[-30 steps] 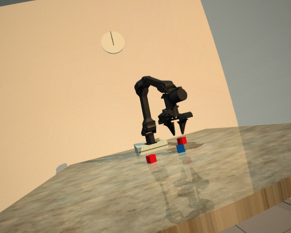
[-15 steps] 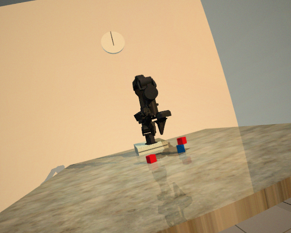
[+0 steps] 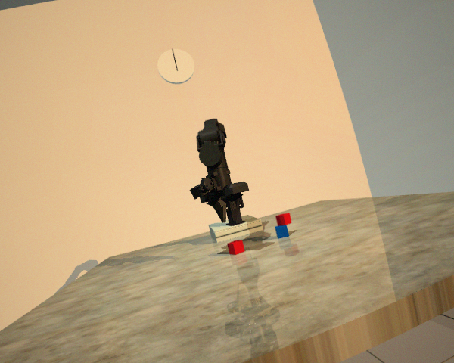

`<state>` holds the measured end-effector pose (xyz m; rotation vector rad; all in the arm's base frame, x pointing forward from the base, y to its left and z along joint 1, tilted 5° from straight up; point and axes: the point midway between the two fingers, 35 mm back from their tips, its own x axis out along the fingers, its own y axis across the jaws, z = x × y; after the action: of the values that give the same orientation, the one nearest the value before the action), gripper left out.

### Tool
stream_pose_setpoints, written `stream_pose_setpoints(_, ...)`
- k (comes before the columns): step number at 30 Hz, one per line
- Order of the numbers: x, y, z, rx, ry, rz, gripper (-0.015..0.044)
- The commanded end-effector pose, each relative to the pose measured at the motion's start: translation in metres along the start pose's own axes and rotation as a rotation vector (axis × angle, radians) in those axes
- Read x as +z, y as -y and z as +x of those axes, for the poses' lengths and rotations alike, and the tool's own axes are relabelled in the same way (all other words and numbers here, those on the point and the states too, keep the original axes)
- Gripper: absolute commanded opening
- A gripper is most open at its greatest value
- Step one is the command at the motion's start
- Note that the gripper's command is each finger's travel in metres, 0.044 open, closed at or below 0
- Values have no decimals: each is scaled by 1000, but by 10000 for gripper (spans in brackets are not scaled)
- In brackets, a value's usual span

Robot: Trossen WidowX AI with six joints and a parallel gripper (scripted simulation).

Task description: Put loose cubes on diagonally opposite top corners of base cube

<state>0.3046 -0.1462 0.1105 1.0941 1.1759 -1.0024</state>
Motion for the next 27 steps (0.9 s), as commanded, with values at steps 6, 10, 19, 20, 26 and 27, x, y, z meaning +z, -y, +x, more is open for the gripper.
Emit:
stream_pose_setpoints(6, -4, 5, 38, -18, -20, -2, 265)
stream_pose_setpoints(10, -4, 5, 45, -18, -20, -2, 265)
stream_pose_setpoints(19, -4, 5, 58, -18, -20, -2, 265)
stream_pose_setpoints(20, -4, 5, 59, -18, -20, -2, 265)
stream_pose_setpoints(26, -4, 5, 69, -18, -20, -2, 265)
stream_pose_setpoints(27, -5, 5, 71, -18, -20, -2, 265)
